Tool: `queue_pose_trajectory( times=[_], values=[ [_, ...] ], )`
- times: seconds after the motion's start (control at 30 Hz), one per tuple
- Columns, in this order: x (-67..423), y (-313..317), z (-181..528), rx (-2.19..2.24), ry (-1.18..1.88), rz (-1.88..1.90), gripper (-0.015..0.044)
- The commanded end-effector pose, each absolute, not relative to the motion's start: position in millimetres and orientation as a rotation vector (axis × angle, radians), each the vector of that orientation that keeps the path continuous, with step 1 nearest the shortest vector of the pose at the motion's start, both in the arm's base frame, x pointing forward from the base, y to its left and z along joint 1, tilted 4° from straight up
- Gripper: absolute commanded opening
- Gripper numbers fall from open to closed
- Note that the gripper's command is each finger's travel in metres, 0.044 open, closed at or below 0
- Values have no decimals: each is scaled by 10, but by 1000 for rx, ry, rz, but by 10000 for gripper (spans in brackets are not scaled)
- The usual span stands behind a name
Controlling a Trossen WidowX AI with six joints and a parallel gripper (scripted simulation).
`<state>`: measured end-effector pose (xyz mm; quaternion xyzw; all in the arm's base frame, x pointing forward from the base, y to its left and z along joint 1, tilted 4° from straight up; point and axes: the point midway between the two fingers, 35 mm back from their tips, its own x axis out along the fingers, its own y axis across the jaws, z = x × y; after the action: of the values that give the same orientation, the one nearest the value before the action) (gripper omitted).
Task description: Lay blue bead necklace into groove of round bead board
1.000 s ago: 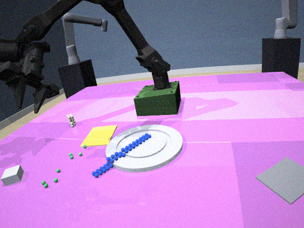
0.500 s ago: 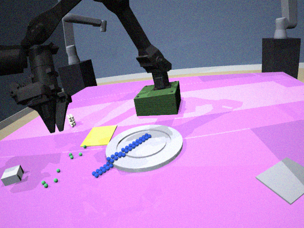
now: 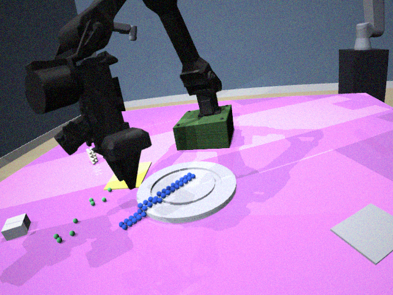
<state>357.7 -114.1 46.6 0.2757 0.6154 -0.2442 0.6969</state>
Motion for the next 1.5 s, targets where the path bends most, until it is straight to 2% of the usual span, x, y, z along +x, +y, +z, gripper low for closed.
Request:
queue_pose_trajectory(
  times=[0.0, 1.47],
  values=[
    [3516, -927, 351, 435, 1444, -520, 250],
    [3531, -946, -53, 423, 1448, -519, 250]
  ],
)
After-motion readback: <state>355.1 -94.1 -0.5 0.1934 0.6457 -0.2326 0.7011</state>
